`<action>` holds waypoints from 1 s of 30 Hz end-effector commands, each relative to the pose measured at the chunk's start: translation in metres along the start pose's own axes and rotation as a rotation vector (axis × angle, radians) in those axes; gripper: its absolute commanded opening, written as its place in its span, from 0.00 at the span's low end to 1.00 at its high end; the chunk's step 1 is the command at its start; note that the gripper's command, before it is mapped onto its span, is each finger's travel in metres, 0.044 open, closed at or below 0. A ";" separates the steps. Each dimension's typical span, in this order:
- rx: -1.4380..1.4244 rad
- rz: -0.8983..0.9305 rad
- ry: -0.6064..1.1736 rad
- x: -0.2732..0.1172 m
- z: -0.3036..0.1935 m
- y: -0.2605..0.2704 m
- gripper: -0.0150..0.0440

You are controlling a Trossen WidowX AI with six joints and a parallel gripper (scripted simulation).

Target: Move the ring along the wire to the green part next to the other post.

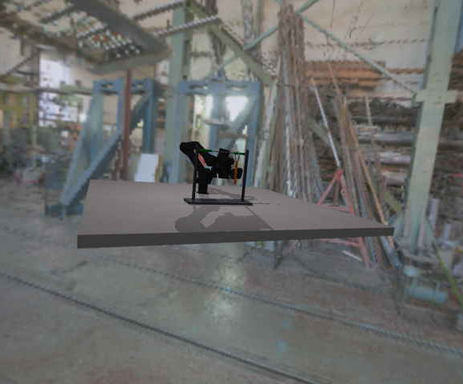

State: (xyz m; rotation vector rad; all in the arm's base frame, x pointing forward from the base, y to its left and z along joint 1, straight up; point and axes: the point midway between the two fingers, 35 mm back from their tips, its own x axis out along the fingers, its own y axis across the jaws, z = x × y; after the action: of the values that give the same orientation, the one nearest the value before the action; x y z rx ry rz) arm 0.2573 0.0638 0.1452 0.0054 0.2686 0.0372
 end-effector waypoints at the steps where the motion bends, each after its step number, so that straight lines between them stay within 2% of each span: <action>1: 0.001 -0.004 0.005 0.000 -0.002 -0.001 0.53; 14: 0.001 -0.004 0.005 0.000 -0.002 -0.001 0.53; 24: -0.001 0.000 0.002 -0.043 -0.002 -0.003 0.97; 25: -0.001 0.000 0.002 -0.044 -0.002 -0.003 1.00; 30: -0.001 0.000 0.002 -0.044 -0.002 -0.003 1.00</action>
State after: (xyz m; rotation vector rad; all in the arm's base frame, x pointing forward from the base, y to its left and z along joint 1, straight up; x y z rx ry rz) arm 0.2169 0.0599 0.1532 0.0007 0.2731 0.0394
